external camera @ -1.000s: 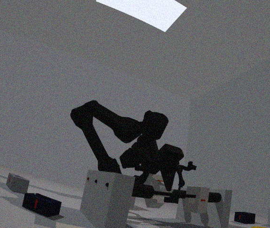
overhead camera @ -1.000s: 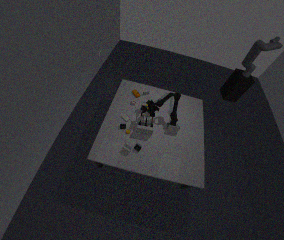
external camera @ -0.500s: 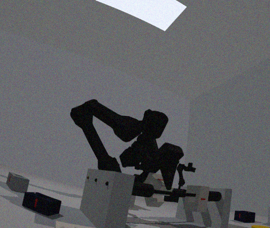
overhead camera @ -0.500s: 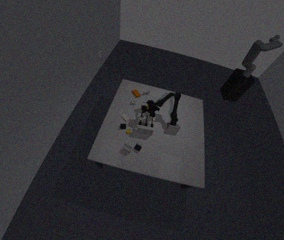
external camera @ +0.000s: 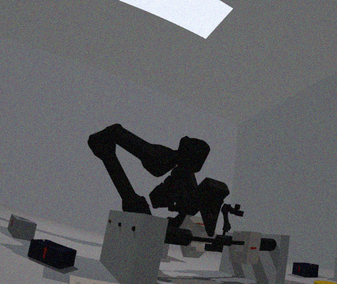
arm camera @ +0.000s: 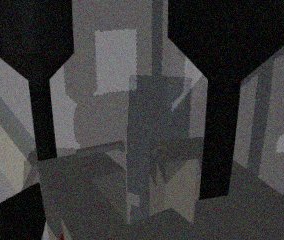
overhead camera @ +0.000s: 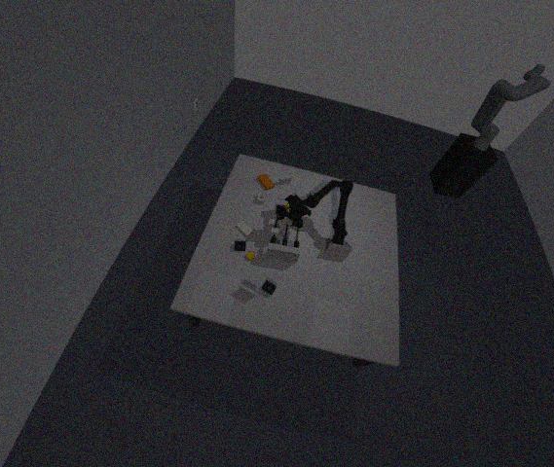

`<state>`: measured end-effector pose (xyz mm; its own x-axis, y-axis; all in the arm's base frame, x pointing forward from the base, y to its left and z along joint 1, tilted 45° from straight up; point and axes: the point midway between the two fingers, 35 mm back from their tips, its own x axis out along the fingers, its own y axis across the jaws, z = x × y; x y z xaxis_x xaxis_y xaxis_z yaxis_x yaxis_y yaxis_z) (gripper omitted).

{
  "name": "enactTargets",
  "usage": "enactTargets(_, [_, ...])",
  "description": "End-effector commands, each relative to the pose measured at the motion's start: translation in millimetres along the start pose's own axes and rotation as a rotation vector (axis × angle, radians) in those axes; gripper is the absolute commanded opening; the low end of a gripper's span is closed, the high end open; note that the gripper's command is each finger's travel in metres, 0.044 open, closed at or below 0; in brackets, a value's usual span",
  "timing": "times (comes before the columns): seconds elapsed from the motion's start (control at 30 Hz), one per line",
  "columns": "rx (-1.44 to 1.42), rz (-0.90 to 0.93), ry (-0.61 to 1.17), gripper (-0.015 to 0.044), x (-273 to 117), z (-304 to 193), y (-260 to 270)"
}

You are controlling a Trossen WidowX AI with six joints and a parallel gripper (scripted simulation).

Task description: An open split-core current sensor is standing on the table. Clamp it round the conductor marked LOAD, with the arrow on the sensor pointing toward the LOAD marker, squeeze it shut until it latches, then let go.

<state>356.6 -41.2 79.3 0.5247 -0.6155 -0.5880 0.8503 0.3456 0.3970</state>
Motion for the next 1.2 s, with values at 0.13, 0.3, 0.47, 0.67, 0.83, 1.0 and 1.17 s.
enactTargets(0.13, [0.005, 0.009, 0.000, 0.0000, -0.9, -0.1, 2.4])
enactTargets(0.3, [0.005, 0.009, 0.000, 0.0000, -0.9, -0.1, 2.4])
enactTargets(0.47, [0.005, 0.009, 0.000, 0.0000, -0.9, -0.1, 2.4])
enactTargets(0.67, [0.005, 0.009, 0.000, 0.0000, -0.9, -0.1, 2.4])
enactTargets(0.83, [0.005, 0.009, 0.000, 0.0000, -0.9, -0.1, 2.4])
enactTargets(1.0, [0.000, -0.009, 0.002, 0.0000, 0.1, -0.4, 0.3])
enactTargets(1.17, [0.004, -0.075, 0.014, 0.0000, 0.5, -2.5, 2.3])
